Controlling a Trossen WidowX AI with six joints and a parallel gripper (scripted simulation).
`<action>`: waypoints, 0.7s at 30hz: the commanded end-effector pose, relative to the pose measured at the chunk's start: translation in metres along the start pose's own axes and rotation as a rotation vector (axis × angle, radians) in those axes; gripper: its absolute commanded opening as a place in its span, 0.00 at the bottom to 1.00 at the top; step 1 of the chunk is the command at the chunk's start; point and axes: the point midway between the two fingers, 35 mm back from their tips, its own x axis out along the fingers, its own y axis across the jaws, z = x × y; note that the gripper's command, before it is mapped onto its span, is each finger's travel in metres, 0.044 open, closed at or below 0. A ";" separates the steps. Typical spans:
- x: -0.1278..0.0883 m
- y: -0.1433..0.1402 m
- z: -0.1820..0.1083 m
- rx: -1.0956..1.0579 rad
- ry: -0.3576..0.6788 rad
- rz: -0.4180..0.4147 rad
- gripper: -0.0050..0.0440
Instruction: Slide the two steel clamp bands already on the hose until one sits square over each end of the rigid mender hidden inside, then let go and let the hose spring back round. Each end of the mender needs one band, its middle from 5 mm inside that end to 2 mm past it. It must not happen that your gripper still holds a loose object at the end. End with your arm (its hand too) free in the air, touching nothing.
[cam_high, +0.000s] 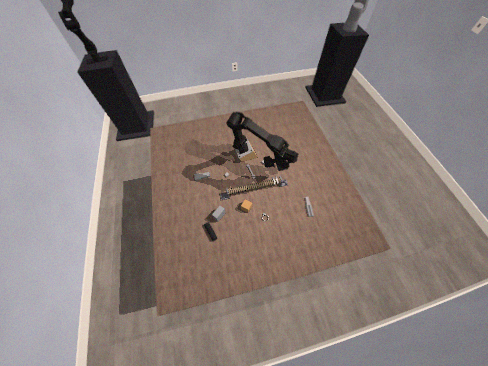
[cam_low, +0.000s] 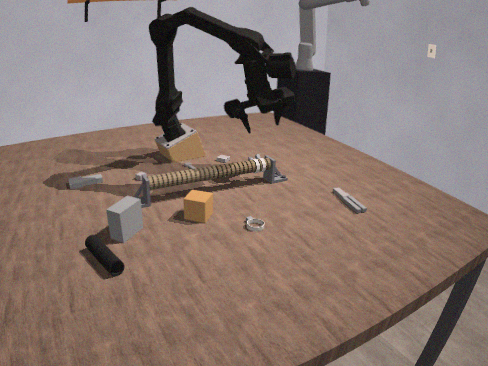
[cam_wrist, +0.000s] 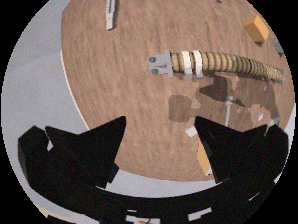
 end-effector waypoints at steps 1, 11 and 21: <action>0.000 0.000 0.000 0.000 0.000 0.000 0.92; 0.000 0.000 0.000 0.000 0.000 0.000 0.92; -0.005 -0.014 0.013 -0.187 -0.023 -0.021 1.00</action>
